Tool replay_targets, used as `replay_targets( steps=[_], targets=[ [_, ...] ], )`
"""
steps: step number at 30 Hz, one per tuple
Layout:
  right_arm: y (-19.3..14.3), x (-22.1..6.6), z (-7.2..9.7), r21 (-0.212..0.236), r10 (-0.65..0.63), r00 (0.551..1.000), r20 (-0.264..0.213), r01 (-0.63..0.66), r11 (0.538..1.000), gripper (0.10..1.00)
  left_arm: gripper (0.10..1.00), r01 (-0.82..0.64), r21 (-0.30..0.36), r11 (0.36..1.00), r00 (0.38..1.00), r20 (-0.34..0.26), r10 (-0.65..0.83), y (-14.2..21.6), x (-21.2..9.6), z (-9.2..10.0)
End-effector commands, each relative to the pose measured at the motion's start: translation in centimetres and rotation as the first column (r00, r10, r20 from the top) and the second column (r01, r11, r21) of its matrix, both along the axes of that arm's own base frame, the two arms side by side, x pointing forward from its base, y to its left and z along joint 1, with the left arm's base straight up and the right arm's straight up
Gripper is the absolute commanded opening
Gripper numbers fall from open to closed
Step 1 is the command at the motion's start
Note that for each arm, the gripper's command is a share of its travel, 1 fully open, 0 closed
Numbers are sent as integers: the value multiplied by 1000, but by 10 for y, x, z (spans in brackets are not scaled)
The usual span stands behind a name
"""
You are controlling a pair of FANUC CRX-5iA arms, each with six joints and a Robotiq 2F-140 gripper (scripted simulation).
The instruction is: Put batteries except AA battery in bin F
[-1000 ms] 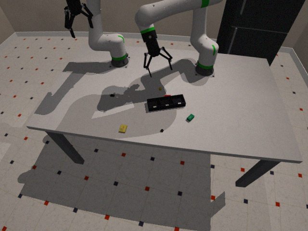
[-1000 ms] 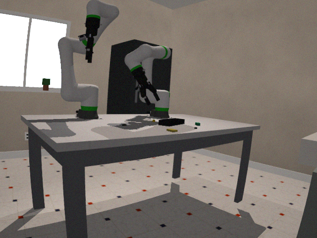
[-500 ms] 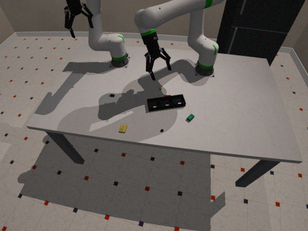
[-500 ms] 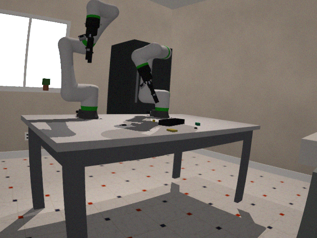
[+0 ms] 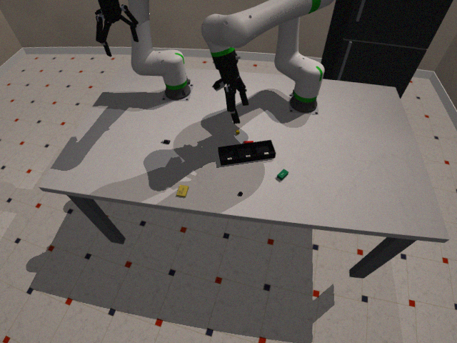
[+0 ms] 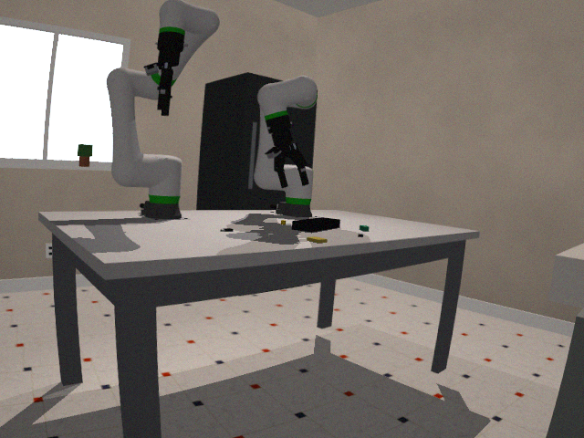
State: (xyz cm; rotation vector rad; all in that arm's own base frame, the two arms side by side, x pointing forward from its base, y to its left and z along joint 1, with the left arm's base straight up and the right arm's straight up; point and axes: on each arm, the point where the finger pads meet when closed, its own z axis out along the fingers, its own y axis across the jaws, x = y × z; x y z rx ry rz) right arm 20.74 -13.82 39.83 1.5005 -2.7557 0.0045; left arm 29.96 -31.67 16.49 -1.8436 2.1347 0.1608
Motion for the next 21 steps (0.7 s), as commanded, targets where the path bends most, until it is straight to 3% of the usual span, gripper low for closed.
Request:
replay_targets(
  steps=[1, 9, 11, 21],
  targets=[
    [0, 0, 0, -1, 0, 1000, 1, 0, 1000, 1000, 1000, -149, -46, 988, 989, 16, 150, 2, 9, 4],
    [0, 0, 0, -1, 0, 1000, 1, 0, 1000, 1000, 1000, -434, -132, 891, 898, 19, 440, 6, 23, 11],
    [0, 0, 0, -1, 0, 1000, 1, 0, 1000, 1000, 1000, -434, -132, 891, 898, 19, 440, 6, 23, 11],
    [0, 0, 0, -1, 0, 1000, 1, 0, 1000, 1000, 1000, -754, -227, 616, 636, -19, 772, 16, 53, 26]
  ],
)
